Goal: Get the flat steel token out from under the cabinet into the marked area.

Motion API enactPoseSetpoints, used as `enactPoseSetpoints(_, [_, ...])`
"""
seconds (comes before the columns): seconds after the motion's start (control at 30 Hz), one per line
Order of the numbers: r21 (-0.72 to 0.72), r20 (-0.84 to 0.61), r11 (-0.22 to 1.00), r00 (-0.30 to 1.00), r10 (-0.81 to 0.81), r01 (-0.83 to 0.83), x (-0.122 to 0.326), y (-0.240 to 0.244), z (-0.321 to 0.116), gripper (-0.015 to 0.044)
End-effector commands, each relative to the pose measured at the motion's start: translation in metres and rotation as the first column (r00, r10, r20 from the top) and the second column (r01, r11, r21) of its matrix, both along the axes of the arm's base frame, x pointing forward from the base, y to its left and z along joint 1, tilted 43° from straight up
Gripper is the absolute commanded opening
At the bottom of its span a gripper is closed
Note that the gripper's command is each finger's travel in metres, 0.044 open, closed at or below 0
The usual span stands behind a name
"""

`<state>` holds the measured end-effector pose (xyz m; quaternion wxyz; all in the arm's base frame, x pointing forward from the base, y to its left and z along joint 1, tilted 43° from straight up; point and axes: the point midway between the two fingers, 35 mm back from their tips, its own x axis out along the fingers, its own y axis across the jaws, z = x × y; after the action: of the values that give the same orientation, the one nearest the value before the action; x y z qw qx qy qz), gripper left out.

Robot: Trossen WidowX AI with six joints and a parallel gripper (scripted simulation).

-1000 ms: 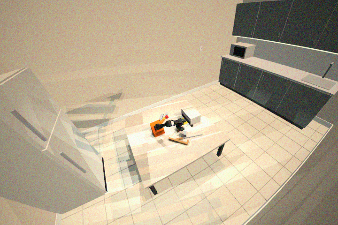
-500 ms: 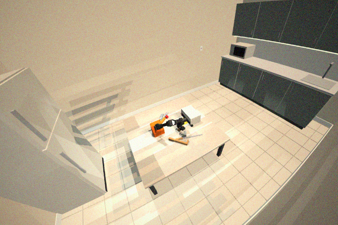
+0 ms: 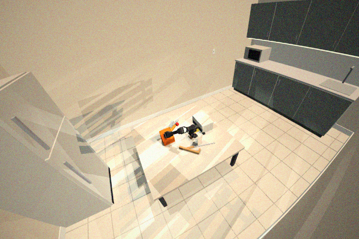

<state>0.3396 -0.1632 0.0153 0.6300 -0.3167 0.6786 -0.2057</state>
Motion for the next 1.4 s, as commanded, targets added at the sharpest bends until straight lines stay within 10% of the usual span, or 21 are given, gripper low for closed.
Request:
enactPoseSetpoints(0.0, [-0.001,0.004,1.0,1.0,-0.002,0.002,0.005,0.001,0.0,0.0])
enactPoseSetpoints(1.37, [-0.001,0.006,1.0,1.0,-0.002,0.002,0.045,0.006,-0.006,0.0])
